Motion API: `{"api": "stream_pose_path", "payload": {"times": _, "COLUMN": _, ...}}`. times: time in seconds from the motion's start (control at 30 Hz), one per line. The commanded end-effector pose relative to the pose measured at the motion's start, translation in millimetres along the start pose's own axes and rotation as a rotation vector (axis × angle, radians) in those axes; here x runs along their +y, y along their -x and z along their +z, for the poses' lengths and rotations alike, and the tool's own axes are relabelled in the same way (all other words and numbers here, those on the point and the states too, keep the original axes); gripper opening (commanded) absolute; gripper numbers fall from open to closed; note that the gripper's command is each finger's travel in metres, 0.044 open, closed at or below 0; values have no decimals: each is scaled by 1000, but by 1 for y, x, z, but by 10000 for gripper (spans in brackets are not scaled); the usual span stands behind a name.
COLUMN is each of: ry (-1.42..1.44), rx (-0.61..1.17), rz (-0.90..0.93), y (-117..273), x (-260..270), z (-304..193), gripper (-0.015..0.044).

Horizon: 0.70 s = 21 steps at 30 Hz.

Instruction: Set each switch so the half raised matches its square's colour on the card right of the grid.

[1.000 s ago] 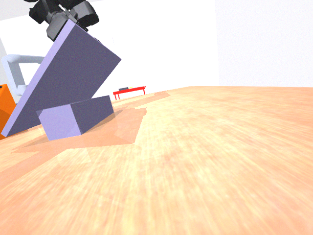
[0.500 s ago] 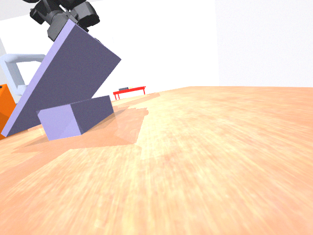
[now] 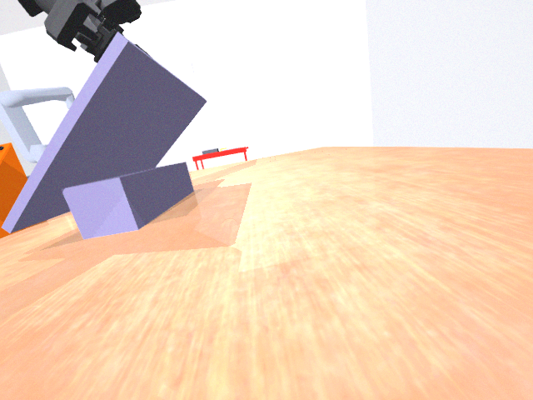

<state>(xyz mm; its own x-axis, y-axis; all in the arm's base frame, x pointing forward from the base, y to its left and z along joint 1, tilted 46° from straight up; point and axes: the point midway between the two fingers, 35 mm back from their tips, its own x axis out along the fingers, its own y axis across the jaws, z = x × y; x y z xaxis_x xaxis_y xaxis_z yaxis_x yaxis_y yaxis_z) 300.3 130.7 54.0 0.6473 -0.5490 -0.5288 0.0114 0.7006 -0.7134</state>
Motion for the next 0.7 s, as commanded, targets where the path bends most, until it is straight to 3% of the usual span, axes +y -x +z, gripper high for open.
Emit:
{"api": "stream_pose_path", "payload": {"times": 0.0, "ry": -15, "rx": 0, "rz": -8, "y": 4, "x": -6, "z": 1, "gripper": 0}}
{"api": "stream_pose_path", "payload": {"times": 0.17, "ry": -13, "rx": 1, "rz": -9, "y": 5, "x": -43, "z": 0, "gripper": 0}}
{"api": "stream_pose_path", "payload": {"times": 0.3, "ry": -13, "rx": 2, "rz": -9, "y": 3, "x": -45, "z": 0, "gripper": 0}}
{"api": "stream_pose_path", "payload": {"times": 0.43, "ry": -14, "rx": 24, "rz": -10, "y": -29, "x": -45, "z": 1, "gripper": 0}}
{"api": "stream_pose_path", "payload": {"times": 0.67, "ry": -14, "rx": 25, "rz": -10, "y": -30, "x": -45, "z": 1, "gripper": 0}}
